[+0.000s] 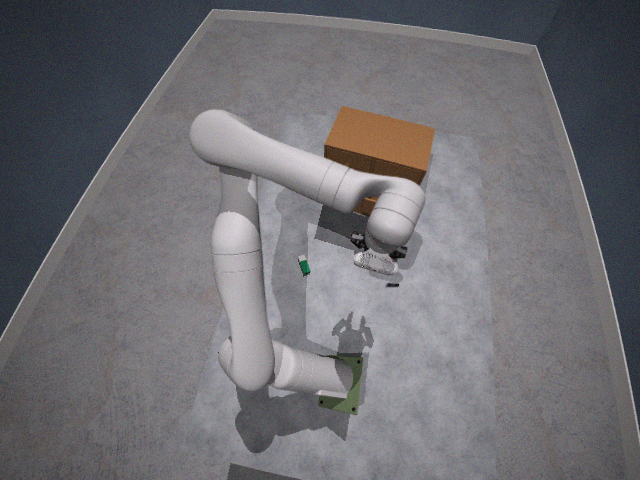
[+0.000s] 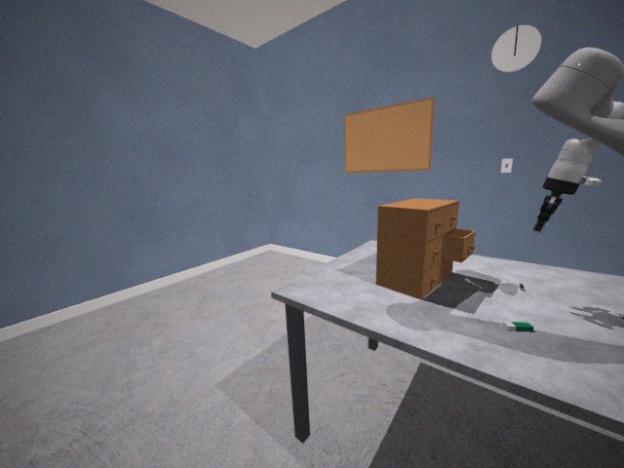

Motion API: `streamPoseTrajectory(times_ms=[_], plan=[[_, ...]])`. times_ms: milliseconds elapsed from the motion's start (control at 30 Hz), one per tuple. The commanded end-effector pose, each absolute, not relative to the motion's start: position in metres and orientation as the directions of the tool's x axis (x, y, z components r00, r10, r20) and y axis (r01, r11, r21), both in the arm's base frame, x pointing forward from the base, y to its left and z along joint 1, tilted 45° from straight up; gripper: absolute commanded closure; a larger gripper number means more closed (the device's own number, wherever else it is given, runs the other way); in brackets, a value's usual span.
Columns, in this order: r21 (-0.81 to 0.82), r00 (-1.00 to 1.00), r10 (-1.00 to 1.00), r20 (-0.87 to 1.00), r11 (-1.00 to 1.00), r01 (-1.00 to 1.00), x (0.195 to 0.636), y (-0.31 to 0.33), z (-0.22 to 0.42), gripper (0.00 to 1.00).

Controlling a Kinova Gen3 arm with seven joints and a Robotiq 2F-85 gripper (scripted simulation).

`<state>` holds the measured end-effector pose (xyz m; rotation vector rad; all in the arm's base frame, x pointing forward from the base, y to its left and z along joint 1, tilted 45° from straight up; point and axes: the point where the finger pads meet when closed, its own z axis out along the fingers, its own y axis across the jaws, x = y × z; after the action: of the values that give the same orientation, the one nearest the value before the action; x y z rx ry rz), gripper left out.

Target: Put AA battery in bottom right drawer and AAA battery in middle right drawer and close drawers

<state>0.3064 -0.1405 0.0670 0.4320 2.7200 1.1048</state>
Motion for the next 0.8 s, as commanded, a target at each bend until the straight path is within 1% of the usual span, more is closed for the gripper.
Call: streamPoseTrajectory(times_ms=[0, 433, 767], plan=[[0.701, -0.951, 0.308, -0.041, 0.687, 0.192, 0.307, -0.143, 0.069, 0.67], [0.701, -0.976, 0.211, 0.061, 0.687, 0.192, 0.296, -0.151, 0.080, 0.67], [0.701, -0.980, 0.175, 0.098, 0.687, 0.192, 0.292, -0.154, 0.084, 0.67]])
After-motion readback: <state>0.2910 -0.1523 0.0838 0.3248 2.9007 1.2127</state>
